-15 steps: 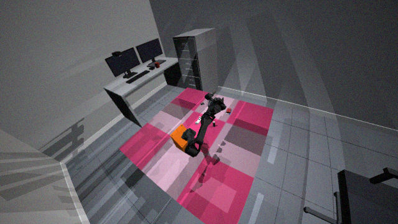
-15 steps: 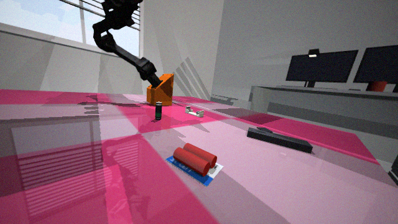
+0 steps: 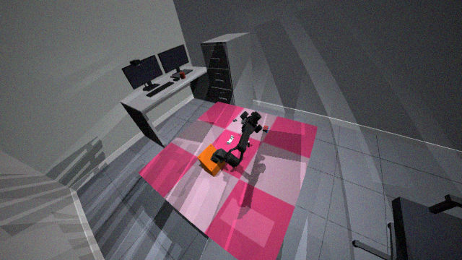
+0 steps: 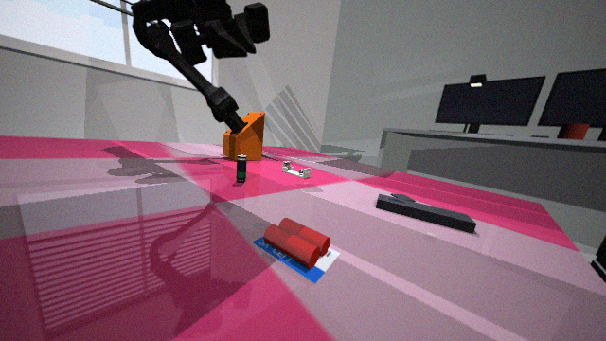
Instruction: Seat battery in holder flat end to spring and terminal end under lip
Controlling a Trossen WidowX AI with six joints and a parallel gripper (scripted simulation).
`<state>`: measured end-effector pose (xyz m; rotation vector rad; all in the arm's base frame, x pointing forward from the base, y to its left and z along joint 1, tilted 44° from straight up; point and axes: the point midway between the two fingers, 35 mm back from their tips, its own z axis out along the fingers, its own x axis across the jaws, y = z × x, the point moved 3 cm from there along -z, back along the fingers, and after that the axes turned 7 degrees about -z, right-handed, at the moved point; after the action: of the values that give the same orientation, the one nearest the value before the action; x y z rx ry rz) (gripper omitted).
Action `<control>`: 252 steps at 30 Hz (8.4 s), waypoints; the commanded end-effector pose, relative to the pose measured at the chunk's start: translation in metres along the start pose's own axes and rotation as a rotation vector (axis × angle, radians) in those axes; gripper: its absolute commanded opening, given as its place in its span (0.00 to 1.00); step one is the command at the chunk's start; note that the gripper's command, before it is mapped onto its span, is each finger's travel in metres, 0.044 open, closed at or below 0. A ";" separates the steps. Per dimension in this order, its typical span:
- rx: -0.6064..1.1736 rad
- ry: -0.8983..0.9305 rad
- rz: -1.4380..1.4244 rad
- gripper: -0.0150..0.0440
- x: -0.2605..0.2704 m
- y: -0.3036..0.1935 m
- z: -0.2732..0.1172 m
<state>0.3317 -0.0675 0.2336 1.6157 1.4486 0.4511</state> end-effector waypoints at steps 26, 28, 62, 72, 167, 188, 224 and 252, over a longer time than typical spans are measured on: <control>0.981 -0.358 -0.386 0.25 -0.087 -0.137 0.079; 0.981 -0.360 -0.388 0.25 -0.094 -0.147 0.084; 0.981 -0.356 -0.386 0.25 -0.051 -0.168 0.097; 0.981 -0.357 -0.387 0.25 -0.037 -0.175 0.099; 1.102 0.509 -1.783 0.65 -0.033 -0.212 0.123; 1.088 0.500 -1.778 0.37 -0.024 -0.198 0.117; 0.471 1.783 -3.114 0.37 0.131 -0.226 0.099; 0.547 2.149 -2.784 0.37 0.112 -0.255 0.124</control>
<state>0.2980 -0.0302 -0.0665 1.5912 -1.6853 0.2194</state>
